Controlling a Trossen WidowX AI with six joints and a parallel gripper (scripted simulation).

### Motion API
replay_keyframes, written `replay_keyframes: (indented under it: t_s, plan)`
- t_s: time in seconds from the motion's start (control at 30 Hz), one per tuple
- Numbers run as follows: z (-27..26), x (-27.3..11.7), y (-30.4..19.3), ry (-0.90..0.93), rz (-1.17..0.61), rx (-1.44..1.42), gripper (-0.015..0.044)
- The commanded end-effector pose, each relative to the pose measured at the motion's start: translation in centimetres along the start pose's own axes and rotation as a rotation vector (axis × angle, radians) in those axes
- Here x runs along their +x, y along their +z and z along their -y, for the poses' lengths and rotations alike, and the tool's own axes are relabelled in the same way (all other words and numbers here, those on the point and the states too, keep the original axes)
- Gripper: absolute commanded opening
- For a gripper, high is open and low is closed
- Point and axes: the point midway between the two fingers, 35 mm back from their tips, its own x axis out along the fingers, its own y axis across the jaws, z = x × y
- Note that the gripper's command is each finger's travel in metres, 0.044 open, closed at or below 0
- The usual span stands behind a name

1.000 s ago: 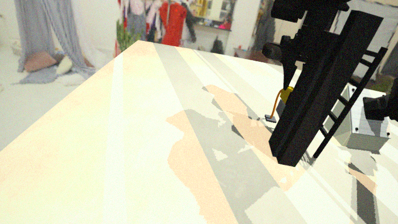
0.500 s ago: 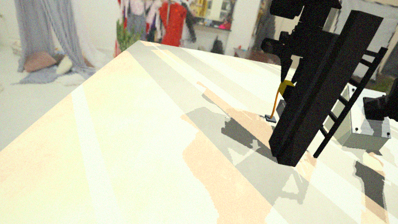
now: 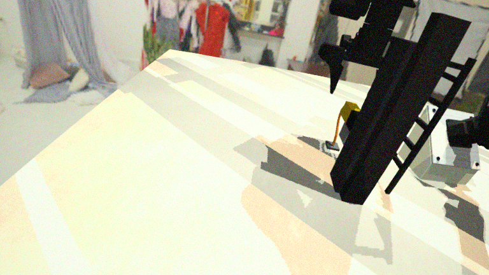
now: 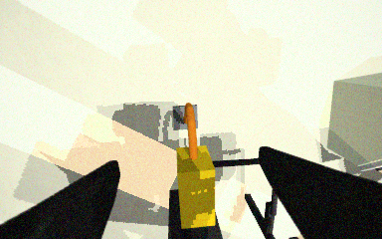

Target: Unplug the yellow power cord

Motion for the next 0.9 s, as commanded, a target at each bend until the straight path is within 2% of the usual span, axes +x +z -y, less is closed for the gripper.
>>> replay_keyframes:
  t_s: [0.0,0.87]
  plan:
    - [0.26,-0.70,3.33,0.002,0.001,0.011,0.0440]
    - [0.34,-0.82,4.06,0.002,0.001,0.010,0.0440]
